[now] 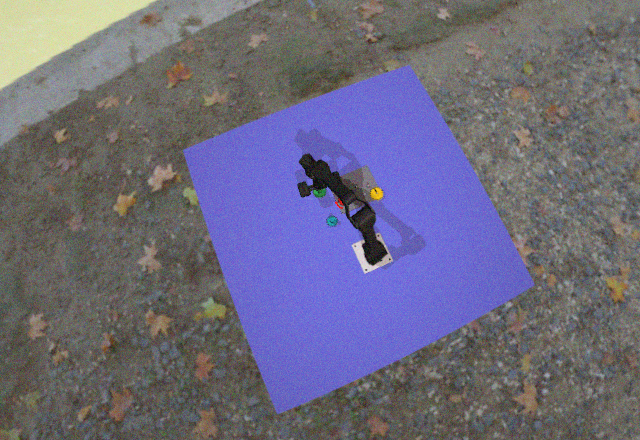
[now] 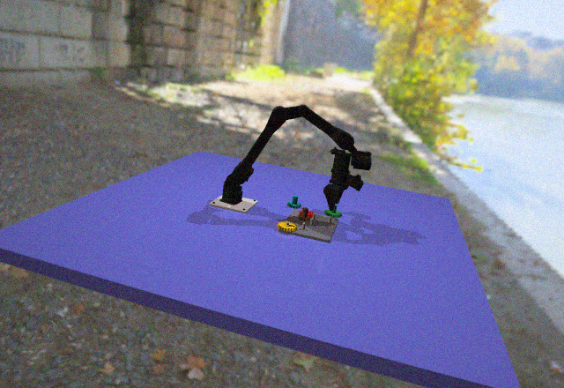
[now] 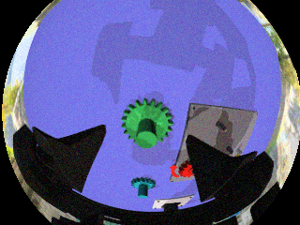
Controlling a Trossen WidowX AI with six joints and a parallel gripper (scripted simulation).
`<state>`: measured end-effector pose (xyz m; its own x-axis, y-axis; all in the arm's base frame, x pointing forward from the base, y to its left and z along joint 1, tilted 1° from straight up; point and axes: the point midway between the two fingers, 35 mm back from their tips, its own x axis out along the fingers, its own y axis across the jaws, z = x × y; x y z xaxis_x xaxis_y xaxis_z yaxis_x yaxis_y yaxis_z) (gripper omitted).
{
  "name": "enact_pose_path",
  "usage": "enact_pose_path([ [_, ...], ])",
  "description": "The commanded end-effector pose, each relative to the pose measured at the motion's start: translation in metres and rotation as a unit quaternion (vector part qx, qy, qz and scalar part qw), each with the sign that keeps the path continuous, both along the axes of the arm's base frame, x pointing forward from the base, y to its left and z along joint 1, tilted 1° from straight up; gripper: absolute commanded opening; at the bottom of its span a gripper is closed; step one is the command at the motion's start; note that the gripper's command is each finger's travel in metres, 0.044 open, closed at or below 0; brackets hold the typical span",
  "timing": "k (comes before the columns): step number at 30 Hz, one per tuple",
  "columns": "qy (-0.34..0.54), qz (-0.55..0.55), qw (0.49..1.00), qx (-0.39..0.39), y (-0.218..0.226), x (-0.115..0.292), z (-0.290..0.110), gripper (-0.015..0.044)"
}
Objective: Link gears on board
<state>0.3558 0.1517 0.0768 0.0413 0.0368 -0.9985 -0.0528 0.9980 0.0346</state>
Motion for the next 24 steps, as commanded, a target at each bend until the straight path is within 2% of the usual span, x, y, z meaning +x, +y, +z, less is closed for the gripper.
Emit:
enact_pose_path([
  [1,0.001,-0.003,1.000,0.000,0.0003,-0.0001,-0.0032,0.0440],
  [2,0.001,-0.003,1.000,0.000,0.0003,-0.0001,-0.0032,0.0440],
  [16,0.001,-0.003,1.000,0.000,0.0003,-0.0001,-0.0032,0.0073],
  [23,0.001,-0.003,1.000,0.000,0.0003,-0.0001,-0.0032,0.0026],
  [24,0.001,-0.003,1.000,0.000,0.0003,-0.0001,-0.0032,0.0000],
])
